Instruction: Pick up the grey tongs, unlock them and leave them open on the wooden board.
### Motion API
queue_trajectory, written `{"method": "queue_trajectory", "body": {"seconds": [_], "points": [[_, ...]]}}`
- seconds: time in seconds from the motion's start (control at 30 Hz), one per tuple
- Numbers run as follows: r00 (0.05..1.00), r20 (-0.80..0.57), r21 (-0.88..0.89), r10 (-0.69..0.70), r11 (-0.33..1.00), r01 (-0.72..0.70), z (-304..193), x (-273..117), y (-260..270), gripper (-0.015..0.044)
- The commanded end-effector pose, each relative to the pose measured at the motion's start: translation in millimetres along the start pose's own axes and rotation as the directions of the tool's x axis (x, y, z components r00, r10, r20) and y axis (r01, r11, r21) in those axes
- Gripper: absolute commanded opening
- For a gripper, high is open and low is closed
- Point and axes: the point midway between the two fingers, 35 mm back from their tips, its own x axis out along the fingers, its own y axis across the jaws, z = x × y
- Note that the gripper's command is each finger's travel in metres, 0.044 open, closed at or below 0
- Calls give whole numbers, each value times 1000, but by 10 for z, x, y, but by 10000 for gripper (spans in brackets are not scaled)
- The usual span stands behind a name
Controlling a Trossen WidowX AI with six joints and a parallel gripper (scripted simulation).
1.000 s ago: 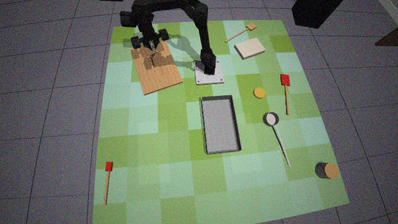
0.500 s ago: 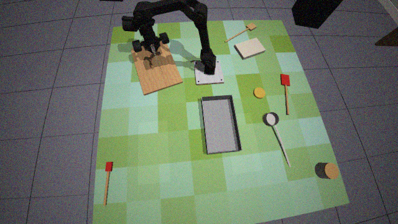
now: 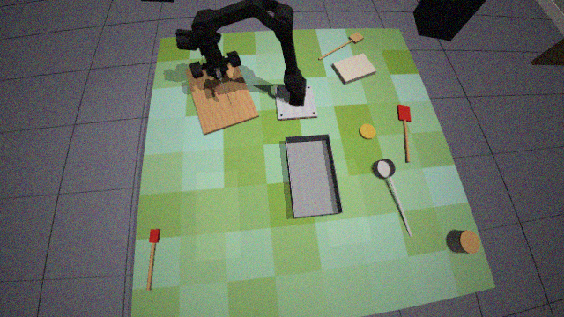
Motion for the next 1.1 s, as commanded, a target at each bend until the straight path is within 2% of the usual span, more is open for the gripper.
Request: {"method": "queue_trajectory", "body": {"seconds": [0.0, 0.83, 1.07], "points": [[1000, 1, -6, 2, 1000, -2, -1, 59, -1, -150], [1000, 1, -7, 0, 1000, 0, -25, 386, -48, -150], [1000, -1, -1, -3, 1000, 3, -29, 380, -52, 34]]}}
